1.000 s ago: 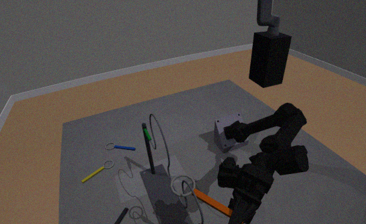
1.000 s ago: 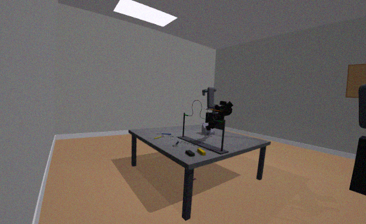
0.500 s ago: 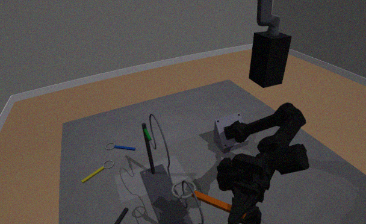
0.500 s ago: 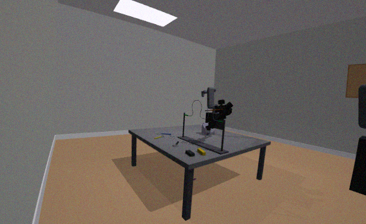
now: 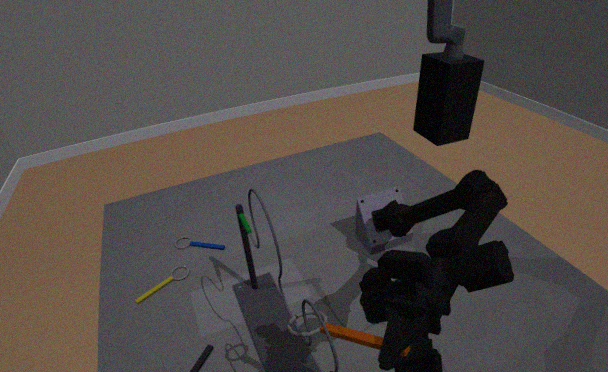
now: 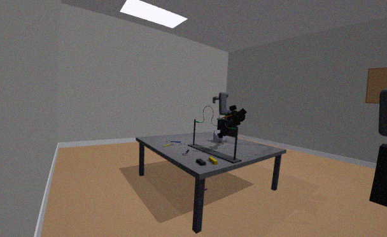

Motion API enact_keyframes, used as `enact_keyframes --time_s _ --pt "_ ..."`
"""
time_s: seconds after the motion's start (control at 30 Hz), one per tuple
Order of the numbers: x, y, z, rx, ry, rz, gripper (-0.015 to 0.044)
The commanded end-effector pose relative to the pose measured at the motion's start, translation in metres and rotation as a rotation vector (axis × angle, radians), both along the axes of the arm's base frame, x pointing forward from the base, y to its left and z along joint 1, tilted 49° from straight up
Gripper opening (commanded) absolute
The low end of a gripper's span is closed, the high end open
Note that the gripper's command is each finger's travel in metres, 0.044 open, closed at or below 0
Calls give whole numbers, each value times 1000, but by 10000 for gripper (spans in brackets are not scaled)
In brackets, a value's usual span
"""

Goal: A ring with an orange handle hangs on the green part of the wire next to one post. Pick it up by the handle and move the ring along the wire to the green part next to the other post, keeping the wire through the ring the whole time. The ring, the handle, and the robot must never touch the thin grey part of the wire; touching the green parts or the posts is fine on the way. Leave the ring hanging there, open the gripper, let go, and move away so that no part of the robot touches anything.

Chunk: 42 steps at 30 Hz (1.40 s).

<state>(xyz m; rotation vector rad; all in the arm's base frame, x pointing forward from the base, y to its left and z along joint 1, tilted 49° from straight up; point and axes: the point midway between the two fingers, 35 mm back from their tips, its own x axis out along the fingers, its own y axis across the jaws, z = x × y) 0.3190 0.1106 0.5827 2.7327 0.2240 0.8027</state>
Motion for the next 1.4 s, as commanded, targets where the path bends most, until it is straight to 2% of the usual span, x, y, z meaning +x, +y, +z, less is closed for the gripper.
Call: enact_keyframes --time_s 0.0,0.23,0.6,1.37 --pt "1 2 -1 21 5 0 -150" --pt "0 12 -3 -11 3 1 -150" --pt "-2 38 -13 -177 -10 -5 -150" --pt "-3 98 -69 -726 -45 -26 -150"
